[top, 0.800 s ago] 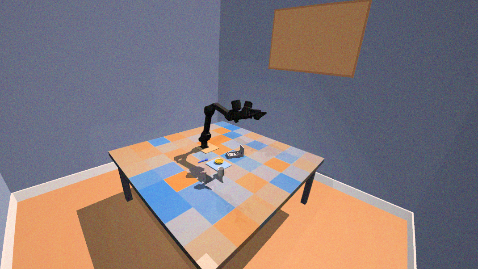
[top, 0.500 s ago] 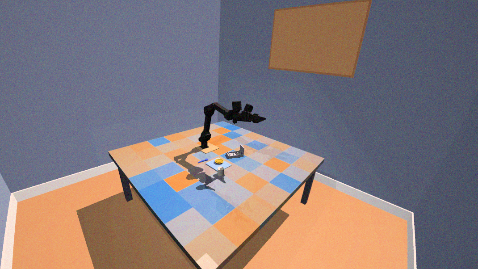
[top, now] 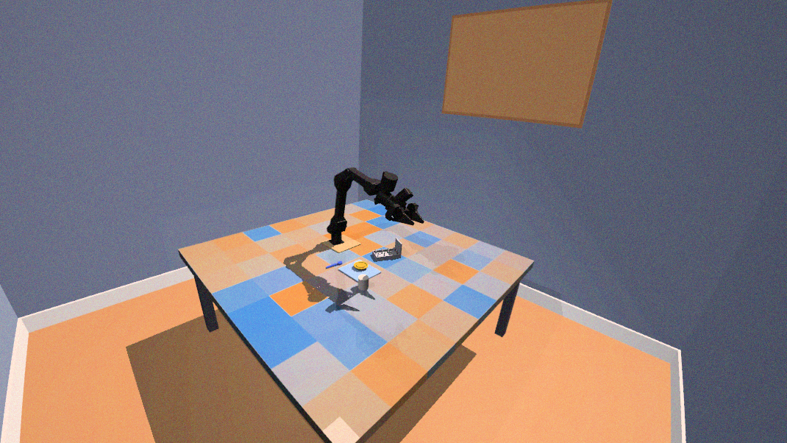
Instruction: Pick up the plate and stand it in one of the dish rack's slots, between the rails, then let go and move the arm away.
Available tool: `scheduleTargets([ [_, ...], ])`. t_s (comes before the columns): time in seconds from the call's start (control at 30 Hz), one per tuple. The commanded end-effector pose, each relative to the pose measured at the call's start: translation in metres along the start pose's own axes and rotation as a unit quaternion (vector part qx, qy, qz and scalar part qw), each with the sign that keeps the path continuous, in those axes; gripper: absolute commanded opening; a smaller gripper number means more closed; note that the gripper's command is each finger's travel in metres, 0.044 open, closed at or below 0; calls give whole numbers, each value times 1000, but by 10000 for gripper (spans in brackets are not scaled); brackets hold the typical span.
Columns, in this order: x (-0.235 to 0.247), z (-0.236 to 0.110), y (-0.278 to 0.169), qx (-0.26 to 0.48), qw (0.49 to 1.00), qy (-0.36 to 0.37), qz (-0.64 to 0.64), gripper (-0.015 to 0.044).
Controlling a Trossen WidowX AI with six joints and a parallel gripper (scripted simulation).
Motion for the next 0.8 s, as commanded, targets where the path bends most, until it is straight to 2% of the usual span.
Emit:
scheduleTargets([
  [0.0,-2,-8,-11,59,998,12,7,400],
  [0.37,-2,-36,-49,233,969,66,41,400],
  [0.77,3,-82,-76,409,899,130,87,400],
])
Point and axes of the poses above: the point midway between the two fingers, 35 mm back from their tips, its own z axis out along the fingers, its own x axis across the jaws, y = z × x, the point moved 10 cm from there along -z, back along the fingers, and after that the axes turned 10 degrees about -z, right-handed, at the moved point
